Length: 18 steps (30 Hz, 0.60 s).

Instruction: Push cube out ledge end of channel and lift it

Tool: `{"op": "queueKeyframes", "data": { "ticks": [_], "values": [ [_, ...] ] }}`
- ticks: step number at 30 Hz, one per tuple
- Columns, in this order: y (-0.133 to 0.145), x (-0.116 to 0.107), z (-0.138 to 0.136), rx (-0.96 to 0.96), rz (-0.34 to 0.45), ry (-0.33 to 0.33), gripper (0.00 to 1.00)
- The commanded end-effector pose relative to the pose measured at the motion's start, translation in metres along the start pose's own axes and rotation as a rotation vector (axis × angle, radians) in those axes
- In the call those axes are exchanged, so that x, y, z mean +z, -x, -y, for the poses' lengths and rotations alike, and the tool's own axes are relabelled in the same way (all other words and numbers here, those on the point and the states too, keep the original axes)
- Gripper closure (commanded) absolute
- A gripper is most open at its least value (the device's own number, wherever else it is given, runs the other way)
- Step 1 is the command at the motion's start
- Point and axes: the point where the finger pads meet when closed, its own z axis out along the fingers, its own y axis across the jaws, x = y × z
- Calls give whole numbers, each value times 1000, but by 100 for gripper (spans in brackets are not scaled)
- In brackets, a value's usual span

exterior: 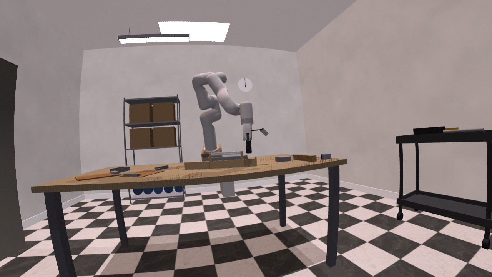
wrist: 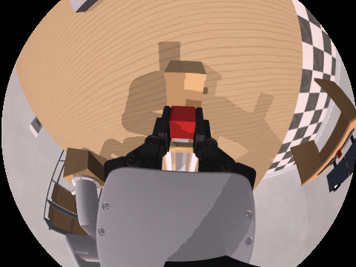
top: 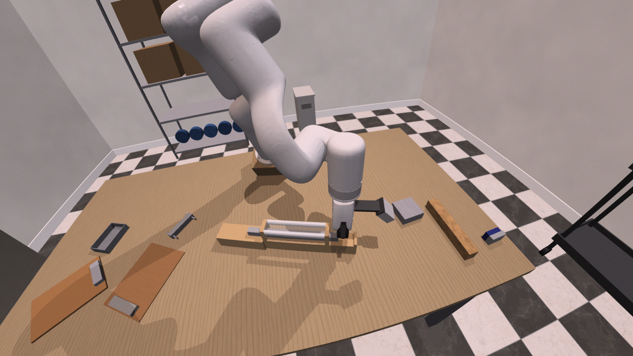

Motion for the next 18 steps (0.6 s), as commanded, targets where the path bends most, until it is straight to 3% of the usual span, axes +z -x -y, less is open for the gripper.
{"op": "queueKeyframes", "data": {
  "ticks": [1,6,18],
  "values": [
    [-1,-32,-1,1,-2,2,100],
    [-1,-48,-1,1,-2,2,100],
    [-1,-49,-1,1,-2,2,100]
  ]
}}
